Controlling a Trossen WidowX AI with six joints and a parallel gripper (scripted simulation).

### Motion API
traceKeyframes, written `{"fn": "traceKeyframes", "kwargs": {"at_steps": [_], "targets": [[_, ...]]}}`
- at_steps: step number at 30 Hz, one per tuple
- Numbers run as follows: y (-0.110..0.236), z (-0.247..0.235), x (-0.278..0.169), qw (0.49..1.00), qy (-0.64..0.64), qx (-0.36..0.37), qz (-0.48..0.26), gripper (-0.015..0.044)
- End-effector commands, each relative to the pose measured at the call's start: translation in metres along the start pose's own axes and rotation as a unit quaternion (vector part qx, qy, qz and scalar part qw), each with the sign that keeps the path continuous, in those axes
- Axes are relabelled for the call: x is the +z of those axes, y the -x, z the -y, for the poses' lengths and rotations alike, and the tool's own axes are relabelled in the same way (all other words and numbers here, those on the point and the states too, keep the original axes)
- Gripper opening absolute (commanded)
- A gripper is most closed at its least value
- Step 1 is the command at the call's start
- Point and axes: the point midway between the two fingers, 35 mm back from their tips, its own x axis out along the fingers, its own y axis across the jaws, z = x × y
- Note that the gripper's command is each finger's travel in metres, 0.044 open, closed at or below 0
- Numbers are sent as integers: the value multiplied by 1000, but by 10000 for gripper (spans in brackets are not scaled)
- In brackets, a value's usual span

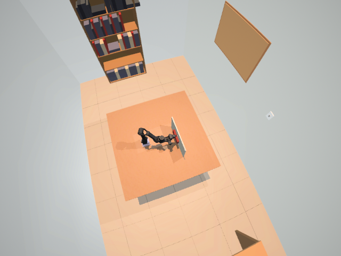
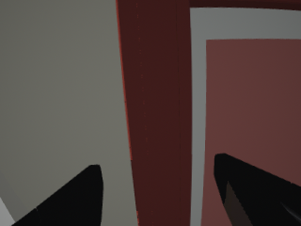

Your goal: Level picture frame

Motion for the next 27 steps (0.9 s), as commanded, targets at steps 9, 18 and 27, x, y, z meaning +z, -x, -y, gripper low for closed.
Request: {"fn": "traceKeyframes", "kwargs": {"at_steps": [9,18,27], "targets": [[0,-1,1,1000,-1,1,1,43],[0,-1,0,1000,-1,1,1,0],[0,-3,0,1000,-1,1,1,0]]}}
